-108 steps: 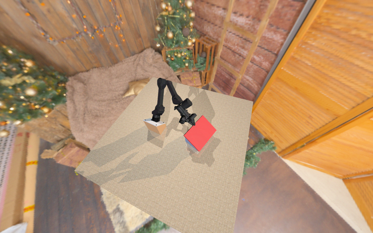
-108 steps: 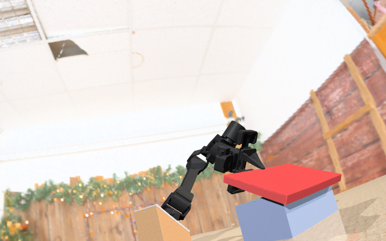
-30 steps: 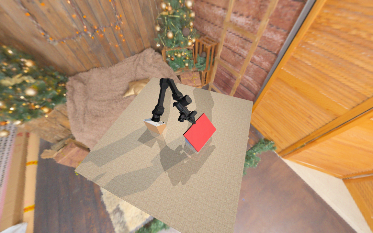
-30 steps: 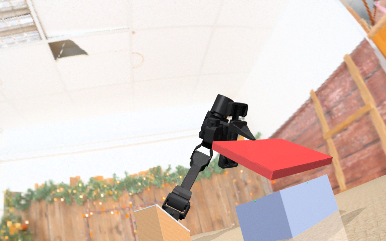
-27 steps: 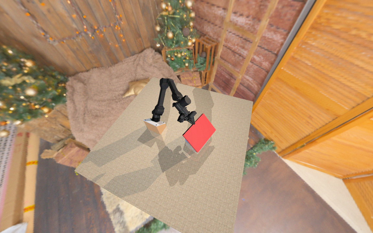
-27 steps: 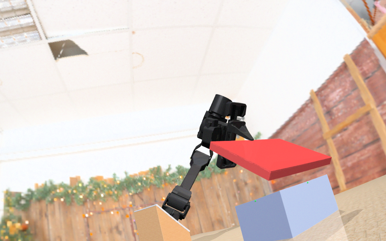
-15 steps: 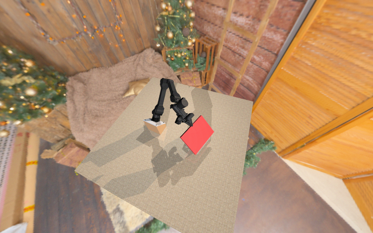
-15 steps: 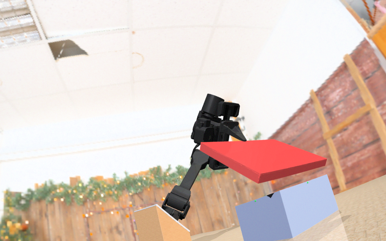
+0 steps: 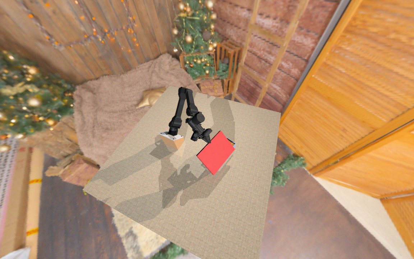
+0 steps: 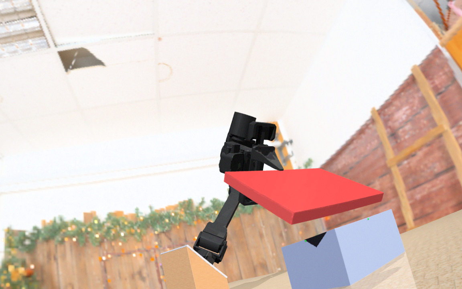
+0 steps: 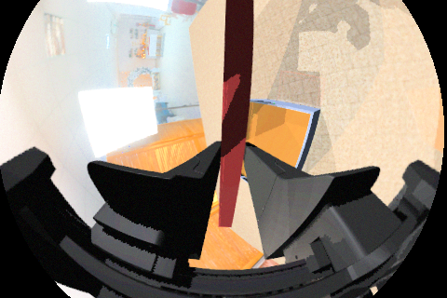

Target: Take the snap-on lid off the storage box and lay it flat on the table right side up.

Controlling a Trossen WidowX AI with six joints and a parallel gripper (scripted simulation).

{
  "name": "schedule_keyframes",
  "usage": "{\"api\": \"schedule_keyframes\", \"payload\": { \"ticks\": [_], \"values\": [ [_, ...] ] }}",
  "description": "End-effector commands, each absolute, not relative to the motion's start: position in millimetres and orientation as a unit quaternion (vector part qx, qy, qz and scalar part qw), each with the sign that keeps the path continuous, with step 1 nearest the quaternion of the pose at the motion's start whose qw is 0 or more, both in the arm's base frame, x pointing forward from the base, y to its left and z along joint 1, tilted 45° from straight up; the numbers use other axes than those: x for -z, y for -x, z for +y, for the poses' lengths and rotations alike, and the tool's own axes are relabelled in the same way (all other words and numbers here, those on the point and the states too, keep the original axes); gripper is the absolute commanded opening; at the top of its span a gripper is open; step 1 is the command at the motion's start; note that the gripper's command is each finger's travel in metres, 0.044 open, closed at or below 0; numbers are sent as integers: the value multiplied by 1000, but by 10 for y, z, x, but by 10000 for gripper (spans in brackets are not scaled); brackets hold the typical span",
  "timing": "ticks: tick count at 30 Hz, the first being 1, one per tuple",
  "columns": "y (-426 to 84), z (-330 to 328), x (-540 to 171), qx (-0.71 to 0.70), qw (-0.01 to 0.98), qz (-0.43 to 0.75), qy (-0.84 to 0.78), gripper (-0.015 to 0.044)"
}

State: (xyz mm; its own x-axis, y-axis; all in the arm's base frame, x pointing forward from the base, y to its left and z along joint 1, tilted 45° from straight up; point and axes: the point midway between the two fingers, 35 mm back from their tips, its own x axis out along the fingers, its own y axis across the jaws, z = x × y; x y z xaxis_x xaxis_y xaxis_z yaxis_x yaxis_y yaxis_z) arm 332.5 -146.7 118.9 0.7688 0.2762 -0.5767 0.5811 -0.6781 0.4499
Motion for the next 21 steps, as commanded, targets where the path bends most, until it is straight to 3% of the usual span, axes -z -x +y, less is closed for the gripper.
{"api": "schedule_keyframes", "payload": {
  "ticks": [1,21],
  "values": [
    [-3292,-1544,-1117,238,320,241,-885,0],
    [-3141,-1807,-852,238,320,241,-885,0]
  ]
}}
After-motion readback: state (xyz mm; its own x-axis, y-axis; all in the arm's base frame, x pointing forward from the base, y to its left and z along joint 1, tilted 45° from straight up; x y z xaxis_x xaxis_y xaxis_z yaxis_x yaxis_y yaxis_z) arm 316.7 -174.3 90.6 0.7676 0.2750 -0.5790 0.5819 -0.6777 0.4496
